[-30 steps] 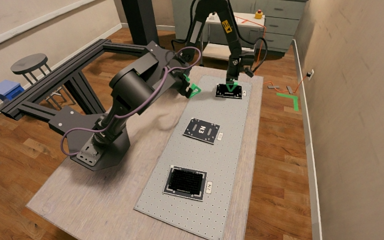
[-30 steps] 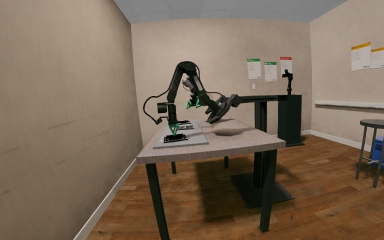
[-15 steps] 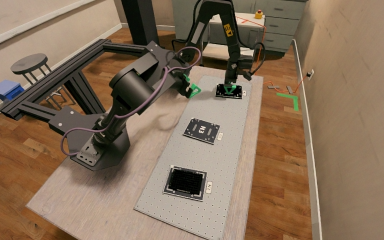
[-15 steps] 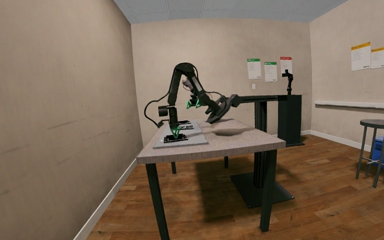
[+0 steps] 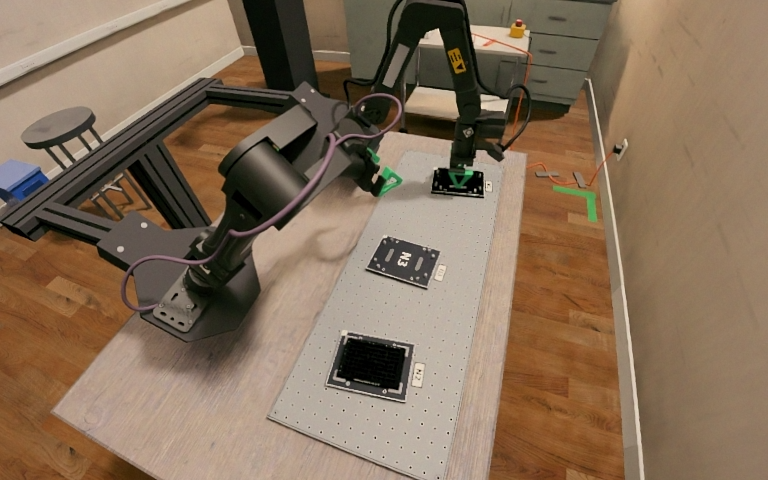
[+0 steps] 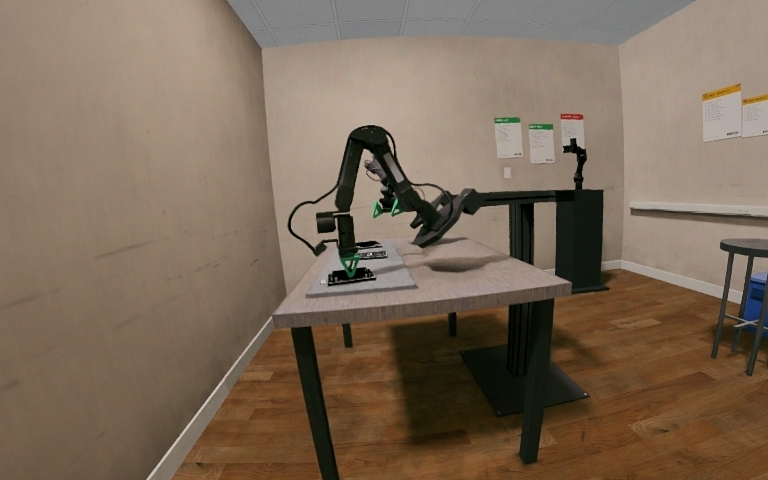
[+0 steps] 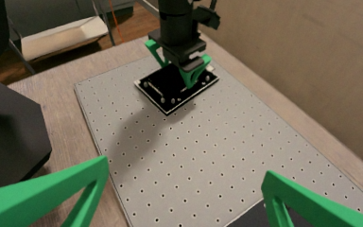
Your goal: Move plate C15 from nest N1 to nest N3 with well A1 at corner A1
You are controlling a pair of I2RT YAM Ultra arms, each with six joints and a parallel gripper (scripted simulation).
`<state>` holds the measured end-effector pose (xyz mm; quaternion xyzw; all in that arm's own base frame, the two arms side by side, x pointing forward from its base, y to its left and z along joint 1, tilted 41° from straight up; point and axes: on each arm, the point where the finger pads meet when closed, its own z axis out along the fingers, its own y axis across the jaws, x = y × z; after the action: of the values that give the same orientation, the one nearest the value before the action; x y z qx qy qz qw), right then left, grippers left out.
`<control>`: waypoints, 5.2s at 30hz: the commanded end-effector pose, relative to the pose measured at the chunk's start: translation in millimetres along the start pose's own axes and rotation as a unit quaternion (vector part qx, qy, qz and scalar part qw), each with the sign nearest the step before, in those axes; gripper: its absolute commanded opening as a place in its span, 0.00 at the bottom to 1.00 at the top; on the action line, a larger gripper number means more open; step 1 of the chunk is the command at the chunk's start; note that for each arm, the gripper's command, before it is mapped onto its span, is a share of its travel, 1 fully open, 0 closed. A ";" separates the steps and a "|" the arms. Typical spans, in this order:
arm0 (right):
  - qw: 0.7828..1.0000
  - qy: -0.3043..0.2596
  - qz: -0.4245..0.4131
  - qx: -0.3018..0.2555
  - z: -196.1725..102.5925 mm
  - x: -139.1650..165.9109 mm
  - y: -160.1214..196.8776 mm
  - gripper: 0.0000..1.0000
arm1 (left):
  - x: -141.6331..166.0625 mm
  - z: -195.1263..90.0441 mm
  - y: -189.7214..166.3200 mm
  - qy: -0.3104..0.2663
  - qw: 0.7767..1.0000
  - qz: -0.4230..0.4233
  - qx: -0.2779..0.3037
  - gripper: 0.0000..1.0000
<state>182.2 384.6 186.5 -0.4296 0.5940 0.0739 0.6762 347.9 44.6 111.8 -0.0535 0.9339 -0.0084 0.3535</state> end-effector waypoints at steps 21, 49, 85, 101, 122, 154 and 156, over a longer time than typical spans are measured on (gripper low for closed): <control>1.000 -0.021 0.007 -0.012 1.1 -16.4 8.0 1.00 | -3.2 -40.5 -0.6 -0.002 1.000 0.003 0.003 0.79; 0.974 0.084 0.168 0.126 -20.7 67.9 -231.1 1.00 | -3.4 -47.6 0.0 -0.002 1.000 0.002 0.001 0.79; 0.897 0.089 0.255 0.350 -171.9 105.0 -376.0 1.00 | 52.9 -38.9 -158.0 -0.010 0.996 -0.071 -0.046 0.79; 0.897 0.089 0.255 0.350 -172.0 105.0 -376.1 1.00 | 116.8 -48.6 -316.4 -0.002 1.000 -0.006 -0.006 0.79; 0.897 0.090 0.253 0.351 -170.4 105.8 -376.8 1.00 | 124.0 -47.9 -334.5 0.000 0.994 0.106 0.002 0.79; 0.897 0.090 0.253 0.351 -170.4 105.8 -376.8 1.00 | 116.2 -41.1 -345.8 -0.008 0.994 0.106 0.012 0.79; 0.897 0.090 0.253 0.351 -170.4 105.8 -376.8 1.00 | 113.2 -42.0 -348.2 -0.014 0.995 0.099 0.022 0.79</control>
<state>319.1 -6.3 285.4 -0.0037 0.7366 -0.0104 0.6763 265.5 -304.7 76.2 0.0496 0.9342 0.0309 0.3520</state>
